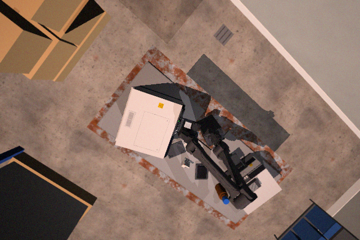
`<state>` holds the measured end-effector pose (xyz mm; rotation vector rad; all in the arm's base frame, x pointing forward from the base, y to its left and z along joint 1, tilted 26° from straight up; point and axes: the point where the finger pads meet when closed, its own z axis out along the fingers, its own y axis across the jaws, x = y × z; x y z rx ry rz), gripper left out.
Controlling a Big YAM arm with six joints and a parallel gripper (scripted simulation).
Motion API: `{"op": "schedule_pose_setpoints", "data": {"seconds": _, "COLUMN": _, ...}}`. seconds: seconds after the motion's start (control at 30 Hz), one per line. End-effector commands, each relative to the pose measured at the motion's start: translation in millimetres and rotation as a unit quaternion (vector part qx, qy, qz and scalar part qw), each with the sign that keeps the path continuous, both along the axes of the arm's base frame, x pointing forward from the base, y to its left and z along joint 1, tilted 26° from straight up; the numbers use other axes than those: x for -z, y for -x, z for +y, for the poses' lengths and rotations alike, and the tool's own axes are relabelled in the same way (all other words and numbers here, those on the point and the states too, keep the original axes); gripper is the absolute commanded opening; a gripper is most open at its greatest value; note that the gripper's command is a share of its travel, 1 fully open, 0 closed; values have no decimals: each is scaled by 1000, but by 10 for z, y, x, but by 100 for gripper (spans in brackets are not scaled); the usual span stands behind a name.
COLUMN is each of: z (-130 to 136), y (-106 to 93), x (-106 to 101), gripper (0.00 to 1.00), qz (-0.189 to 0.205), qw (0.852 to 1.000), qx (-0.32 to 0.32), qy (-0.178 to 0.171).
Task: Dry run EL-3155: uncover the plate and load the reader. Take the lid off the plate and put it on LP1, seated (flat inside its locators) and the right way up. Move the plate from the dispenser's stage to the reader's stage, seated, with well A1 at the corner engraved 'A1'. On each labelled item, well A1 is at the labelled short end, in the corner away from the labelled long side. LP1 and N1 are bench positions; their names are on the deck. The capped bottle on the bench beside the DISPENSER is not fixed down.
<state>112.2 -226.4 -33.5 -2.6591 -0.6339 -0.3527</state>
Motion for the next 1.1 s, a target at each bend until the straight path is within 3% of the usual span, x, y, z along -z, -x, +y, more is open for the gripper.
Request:
{"op": "schedule_pose_setpoints", "data": {"seconds": 0.0, "z": -67, "y": -13, "x": 23, "gripper": 86, "qz": -4, "qw": 1000, "qx": 1, "qy": 4}}
{"op": "schedule_pose_setpoints", "data": {"seconds": 1.07, "z": 71, "y": -23, "x": 262, "gripper": 86, "qz": 0, "qw": 1000, "qx": 7, "qy": 4}}
